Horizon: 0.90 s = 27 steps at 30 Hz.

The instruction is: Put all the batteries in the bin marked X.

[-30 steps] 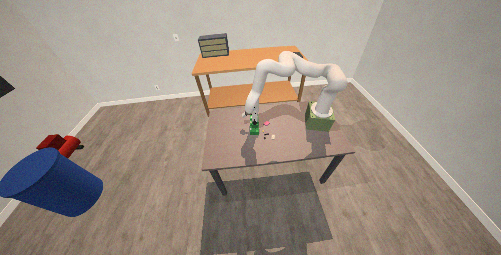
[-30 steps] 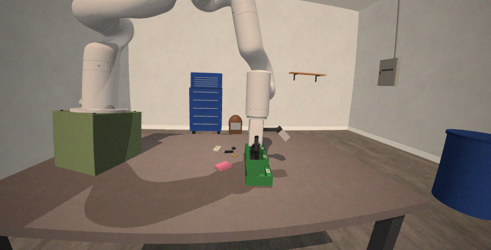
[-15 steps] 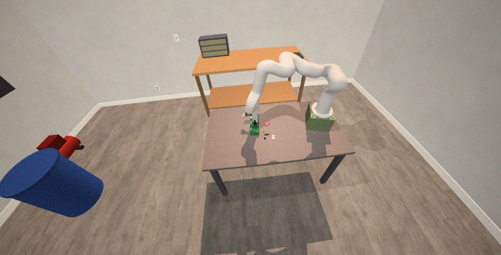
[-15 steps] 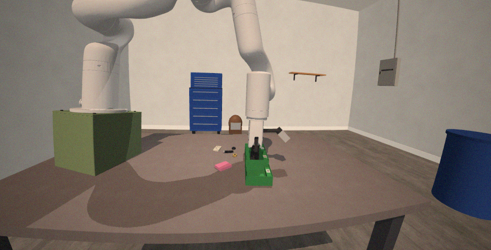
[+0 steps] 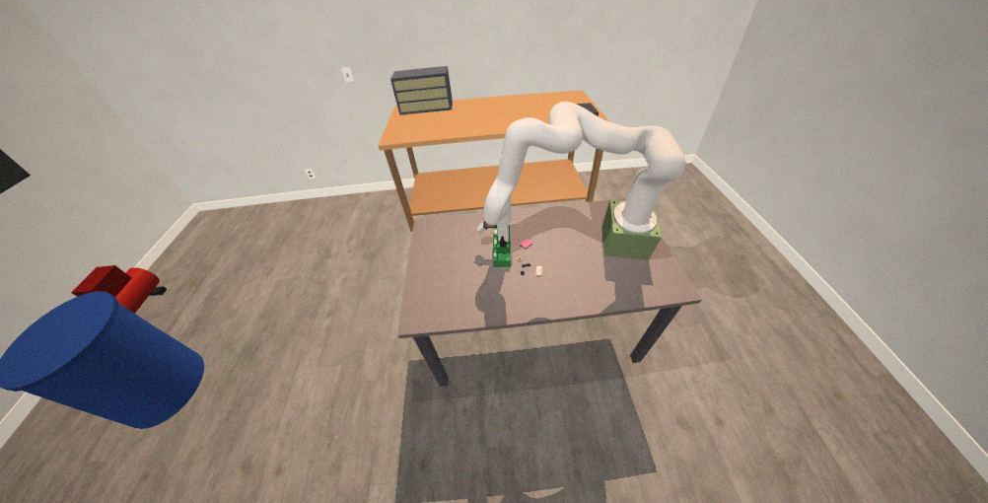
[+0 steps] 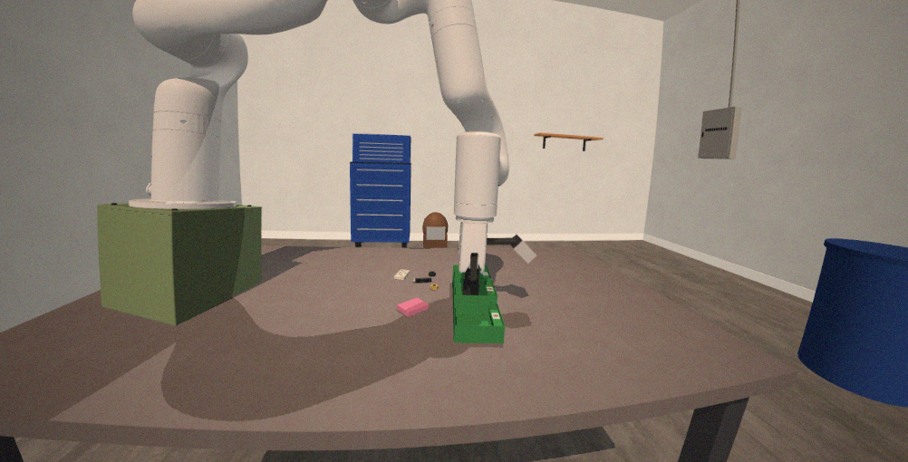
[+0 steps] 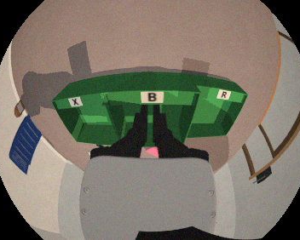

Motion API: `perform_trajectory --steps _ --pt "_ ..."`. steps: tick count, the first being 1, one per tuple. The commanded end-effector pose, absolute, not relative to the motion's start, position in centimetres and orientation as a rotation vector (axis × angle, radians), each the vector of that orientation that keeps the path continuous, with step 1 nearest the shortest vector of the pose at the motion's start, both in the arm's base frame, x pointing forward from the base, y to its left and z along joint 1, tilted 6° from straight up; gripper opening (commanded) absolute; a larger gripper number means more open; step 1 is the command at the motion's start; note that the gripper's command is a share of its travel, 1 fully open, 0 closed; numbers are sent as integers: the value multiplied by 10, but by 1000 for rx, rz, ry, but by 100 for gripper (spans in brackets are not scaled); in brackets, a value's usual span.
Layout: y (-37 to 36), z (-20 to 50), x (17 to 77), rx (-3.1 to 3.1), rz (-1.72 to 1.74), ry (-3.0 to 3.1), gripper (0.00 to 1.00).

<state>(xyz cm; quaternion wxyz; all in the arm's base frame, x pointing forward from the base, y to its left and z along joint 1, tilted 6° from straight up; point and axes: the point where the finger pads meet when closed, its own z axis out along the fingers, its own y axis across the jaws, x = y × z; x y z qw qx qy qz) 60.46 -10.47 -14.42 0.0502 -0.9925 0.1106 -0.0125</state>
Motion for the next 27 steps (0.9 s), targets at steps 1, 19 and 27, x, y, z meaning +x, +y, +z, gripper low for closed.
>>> perform_trajectory --steps 1,19,27 --pt "-105 -143 606 -3022 -41 337 7" --pt "-105 -141 606 -3022 -41 337 7" --pt "-106 -130 605 -3022 -41 337 7"
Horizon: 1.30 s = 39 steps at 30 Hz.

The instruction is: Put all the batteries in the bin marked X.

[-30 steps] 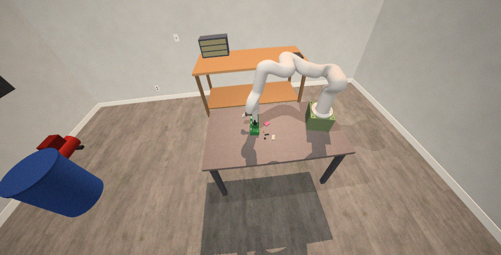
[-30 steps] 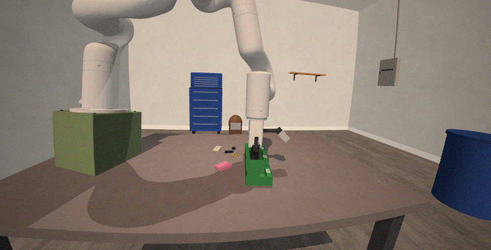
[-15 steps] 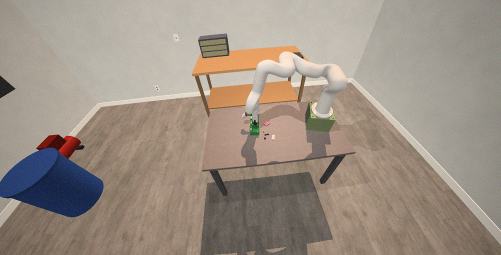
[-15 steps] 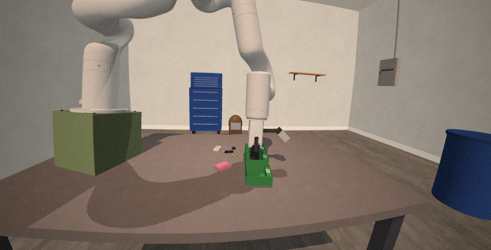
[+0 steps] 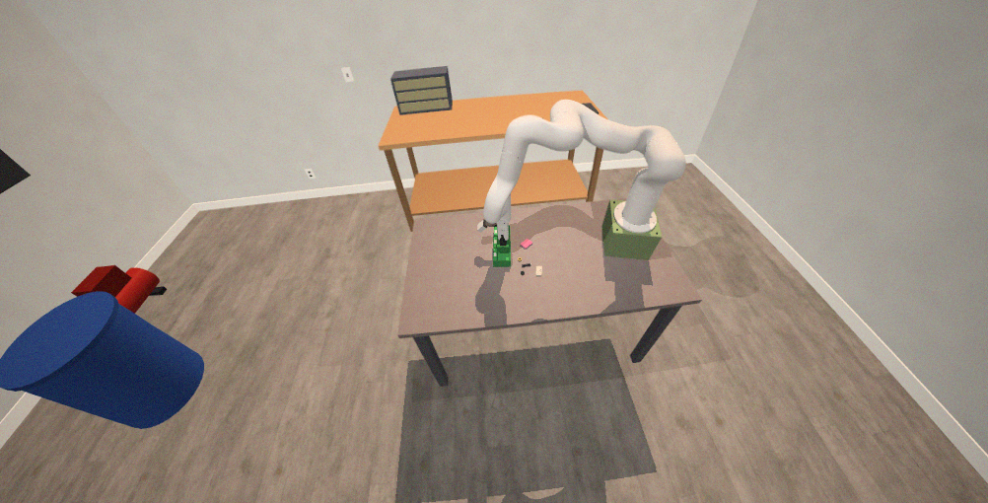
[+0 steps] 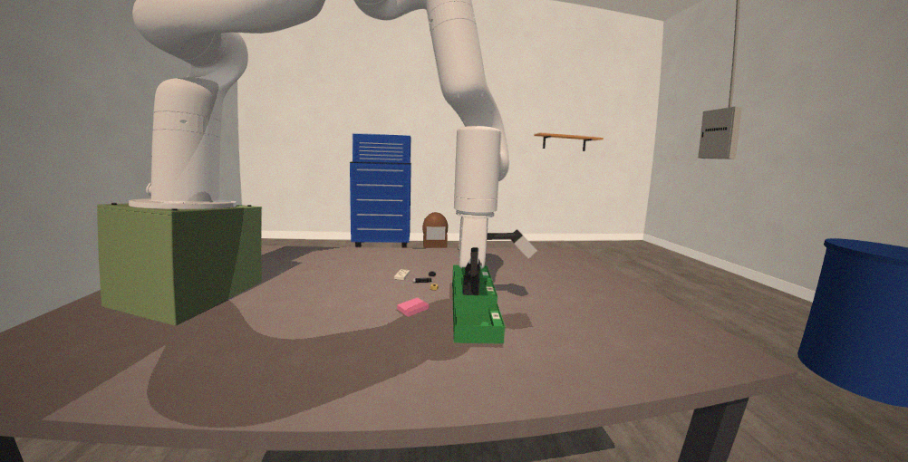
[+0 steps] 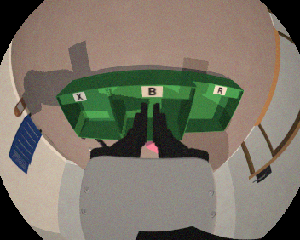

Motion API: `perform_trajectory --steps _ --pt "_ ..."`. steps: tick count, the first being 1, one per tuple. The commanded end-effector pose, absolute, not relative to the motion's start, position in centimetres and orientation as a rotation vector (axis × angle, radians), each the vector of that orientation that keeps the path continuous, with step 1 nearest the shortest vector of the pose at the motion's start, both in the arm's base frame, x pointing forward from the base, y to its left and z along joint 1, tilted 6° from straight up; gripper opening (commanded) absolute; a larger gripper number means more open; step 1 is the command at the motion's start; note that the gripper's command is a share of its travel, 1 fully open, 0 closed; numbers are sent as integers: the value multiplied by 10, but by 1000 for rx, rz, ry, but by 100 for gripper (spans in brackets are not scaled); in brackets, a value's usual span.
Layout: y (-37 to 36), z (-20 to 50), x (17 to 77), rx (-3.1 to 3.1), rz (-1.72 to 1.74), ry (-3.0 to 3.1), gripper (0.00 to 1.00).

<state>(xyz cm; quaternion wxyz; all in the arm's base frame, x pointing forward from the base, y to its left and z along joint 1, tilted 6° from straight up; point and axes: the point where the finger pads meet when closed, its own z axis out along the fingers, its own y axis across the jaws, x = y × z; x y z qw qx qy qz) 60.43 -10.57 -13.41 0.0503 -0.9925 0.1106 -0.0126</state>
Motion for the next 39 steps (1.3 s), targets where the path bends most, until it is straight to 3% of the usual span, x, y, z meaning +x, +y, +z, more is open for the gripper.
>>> perform_trajectory --steps 1,25,39 --pt "-106 -129 605 -3022 -41 337 7" --pt "-111 -84 603 -3022 -41 337 7" --pt "-42 -77 617 -3022 -41 337 7"
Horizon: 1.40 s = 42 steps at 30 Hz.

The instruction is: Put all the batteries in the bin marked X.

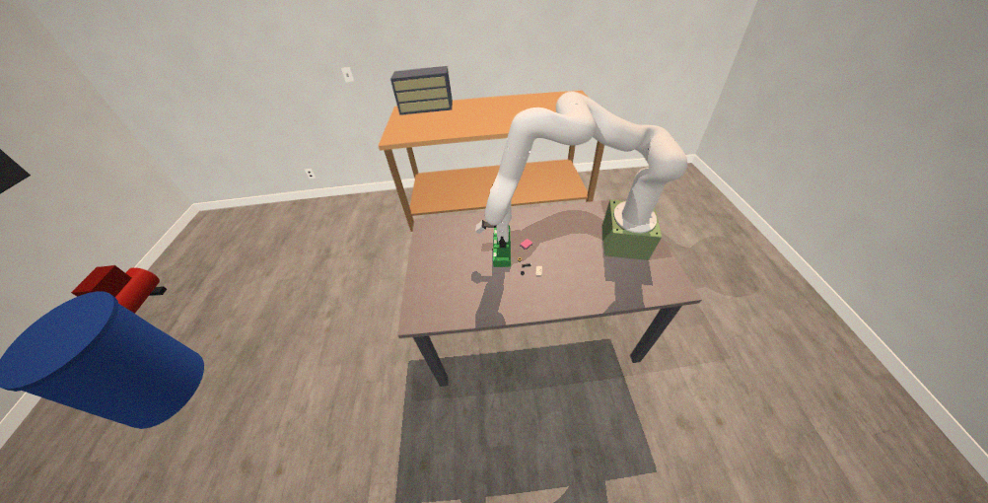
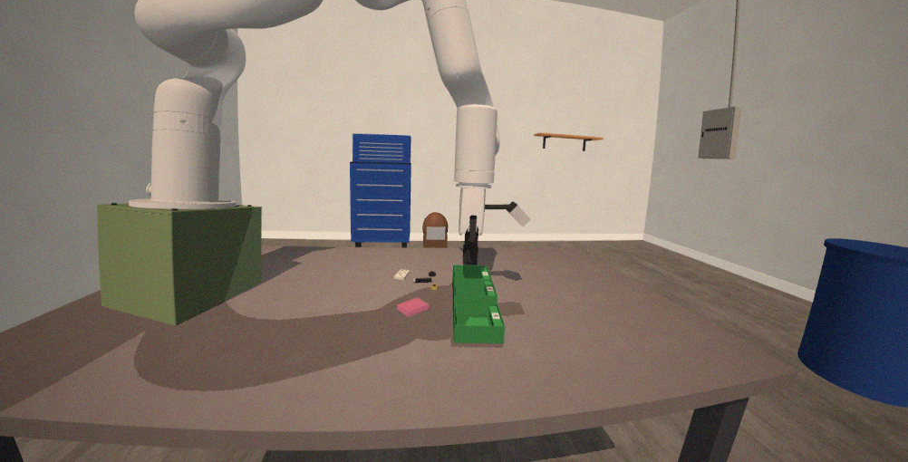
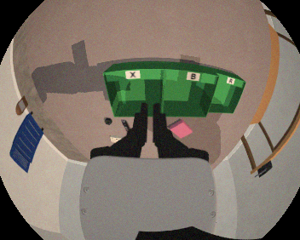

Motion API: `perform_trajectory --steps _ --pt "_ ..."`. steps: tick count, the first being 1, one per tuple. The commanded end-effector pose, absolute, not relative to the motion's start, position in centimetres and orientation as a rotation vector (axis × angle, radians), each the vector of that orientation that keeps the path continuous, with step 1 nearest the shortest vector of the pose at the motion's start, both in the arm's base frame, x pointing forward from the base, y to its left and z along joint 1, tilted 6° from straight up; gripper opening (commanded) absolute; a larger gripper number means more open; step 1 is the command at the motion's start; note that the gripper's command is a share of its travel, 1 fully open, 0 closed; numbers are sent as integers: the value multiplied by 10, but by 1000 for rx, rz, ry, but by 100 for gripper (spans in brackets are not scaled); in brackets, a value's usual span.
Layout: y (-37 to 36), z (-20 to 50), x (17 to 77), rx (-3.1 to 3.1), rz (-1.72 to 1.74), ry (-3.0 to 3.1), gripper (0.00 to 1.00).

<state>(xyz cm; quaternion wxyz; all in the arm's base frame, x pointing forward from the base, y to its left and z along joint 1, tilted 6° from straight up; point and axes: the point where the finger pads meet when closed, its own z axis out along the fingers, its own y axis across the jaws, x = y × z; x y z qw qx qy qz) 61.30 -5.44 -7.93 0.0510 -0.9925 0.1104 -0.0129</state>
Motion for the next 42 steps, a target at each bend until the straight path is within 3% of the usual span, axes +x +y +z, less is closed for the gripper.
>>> perform_trajectory --steps 1,42 --pt "-37 -77 618 -3022 -41 337 7" --pt "-23 -135 622 -3022 -41 337 7"
